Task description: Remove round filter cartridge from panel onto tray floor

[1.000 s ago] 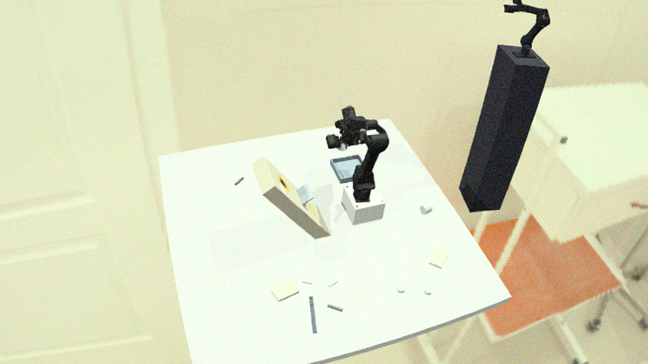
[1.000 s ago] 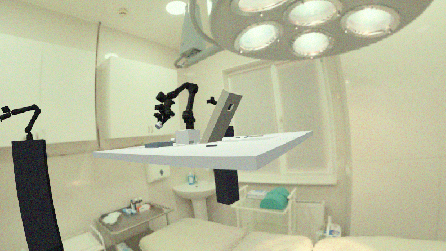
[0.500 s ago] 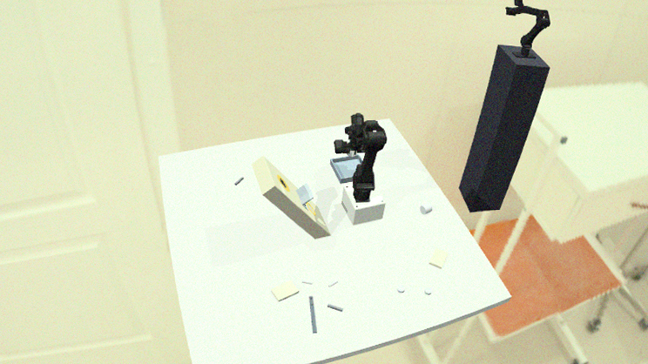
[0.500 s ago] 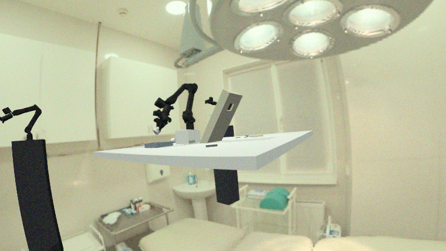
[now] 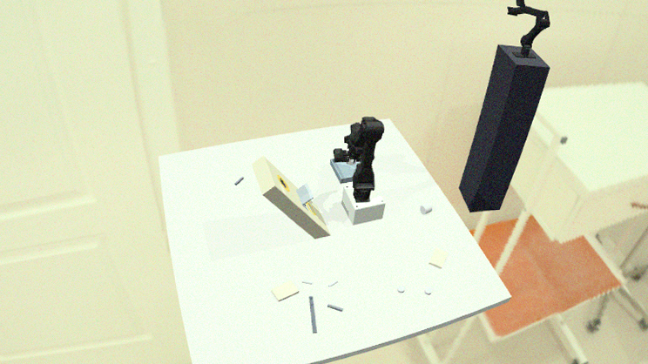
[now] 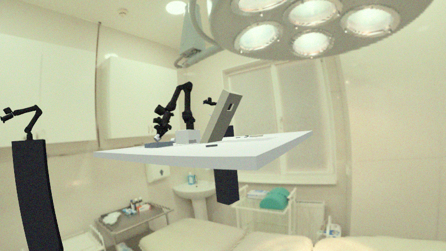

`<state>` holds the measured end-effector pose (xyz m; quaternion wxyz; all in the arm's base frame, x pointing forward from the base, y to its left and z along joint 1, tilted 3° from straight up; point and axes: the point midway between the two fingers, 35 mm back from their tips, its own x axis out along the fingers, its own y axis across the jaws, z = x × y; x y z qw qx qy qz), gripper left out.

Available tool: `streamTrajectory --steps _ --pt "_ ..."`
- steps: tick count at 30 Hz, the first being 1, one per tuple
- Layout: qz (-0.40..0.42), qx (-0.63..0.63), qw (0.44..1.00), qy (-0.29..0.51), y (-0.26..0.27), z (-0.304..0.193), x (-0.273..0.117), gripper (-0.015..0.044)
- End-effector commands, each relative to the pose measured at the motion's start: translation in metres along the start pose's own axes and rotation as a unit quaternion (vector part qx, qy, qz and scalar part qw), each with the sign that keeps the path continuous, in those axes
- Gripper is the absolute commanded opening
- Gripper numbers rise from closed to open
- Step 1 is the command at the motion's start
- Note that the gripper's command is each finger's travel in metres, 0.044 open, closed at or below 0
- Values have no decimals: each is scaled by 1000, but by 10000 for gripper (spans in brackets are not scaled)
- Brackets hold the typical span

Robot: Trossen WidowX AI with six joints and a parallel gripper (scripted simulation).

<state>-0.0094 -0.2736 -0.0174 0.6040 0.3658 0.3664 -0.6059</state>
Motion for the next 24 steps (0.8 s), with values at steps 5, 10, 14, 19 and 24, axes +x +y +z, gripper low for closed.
streamTrajectory --steps 5,10,14,19,24 --pt "-2 2 1000 -2 0 -13 17 0" --pt "0 0 1000 4 0 -13 13 105" --pt "0 0 1000 4 0 -13 13 210" --pt "0 0 1000 4 0 -13 13 341" --pt "0 0 1000 4 0 -13 13 440"
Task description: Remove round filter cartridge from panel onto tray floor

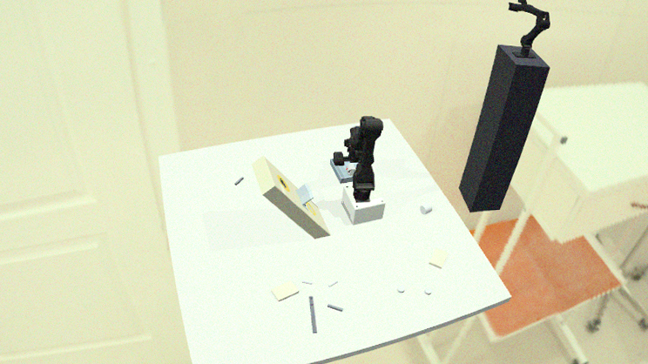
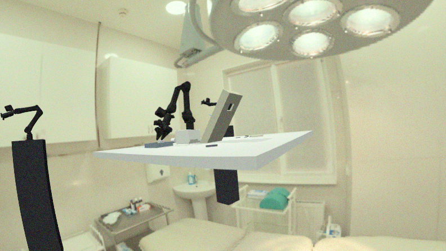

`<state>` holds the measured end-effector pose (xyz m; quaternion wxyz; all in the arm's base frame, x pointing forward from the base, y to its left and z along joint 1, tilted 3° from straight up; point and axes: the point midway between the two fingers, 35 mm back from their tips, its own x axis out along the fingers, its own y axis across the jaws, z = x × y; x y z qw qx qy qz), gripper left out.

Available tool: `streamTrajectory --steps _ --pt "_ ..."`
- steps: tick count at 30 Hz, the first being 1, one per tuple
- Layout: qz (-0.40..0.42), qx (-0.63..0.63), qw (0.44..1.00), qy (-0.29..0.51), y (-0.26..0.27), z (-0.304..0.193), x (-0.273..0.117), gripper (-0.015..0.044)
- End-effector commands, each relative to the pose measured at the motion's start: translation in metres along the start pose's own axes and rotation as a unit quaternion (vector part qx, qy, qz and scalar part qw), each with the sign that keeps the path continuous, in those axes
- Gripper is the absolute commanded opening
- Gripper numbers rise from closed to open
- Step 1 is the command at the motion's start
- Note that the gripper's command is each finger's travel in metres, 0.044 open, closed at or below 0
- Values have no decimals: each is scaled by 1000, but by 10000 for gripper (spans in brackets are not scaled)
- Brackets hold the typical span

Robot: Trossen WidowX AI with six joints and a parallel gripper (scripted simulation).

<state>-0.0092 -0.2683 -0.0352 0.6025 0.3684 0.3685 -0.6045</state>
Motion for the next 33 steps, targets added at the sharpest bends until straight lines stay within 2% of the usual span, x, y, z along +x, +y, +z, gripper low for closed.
streamTrajectory --steps 1,5,10,12,14,15,33 --pt "0 0 1000 0 0 0 0 440" --pt "0 0 1000 0 0 5 -5 440" --pt "0 0 1000 -1 0 33 -54 440" --pt "0 0 1000 -1 0 35 -62 440" --pt "0 0 1000 -1 0 35 -62 440" --pt "0 -1 1000 -8 0 34 -48 440" --pt "0 -1 1000 -8 0 34 -48 440"
